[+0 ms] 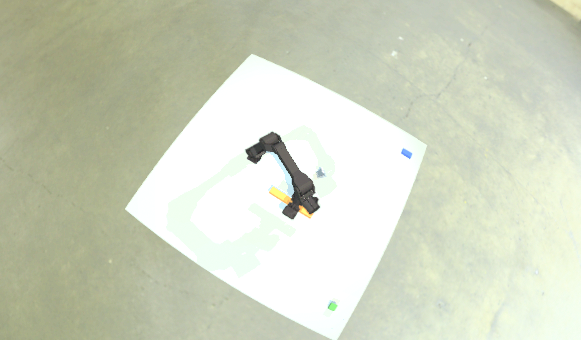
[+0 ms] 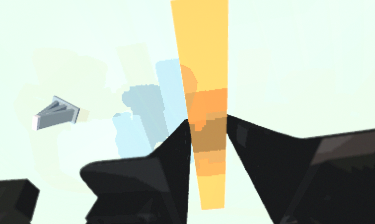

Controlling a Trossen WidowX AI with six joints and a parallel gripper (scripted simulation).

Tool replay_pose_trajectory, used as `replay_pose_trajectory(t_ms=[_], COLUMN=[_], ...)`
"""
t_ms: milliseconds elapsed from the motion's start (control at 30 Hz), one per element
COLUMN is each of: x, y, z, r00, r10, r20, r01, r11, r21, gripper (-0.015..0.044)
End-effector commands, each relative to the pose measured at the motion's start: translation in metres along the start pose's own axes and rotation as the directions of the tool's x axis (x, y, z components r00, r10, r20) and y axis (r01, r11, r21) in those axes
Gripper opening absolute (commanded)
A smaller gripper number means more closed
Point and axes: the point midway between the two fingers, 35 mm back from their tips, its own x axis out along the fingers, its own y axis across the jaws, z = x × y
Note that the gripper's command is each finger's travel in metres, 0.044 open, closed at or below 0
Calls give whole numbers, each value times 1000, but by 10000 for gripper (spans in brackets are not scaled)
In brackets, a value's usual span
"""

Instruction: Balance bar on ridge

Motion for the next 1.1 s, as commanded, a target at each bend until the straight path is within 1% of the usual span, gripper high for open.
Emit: replay_pose_trajectory(t_ms=[0,533,1067], x=[-7,-8,-8], y=[2,57,117], z=[0,23,37], r00=[1000,1000,1000], r10=[-8,-2,4], r20=[4,6,8], r01=[8,3,-1], r11=[1000,982,931], r21=[-5,-190,-366], gripper=[0,0,0])
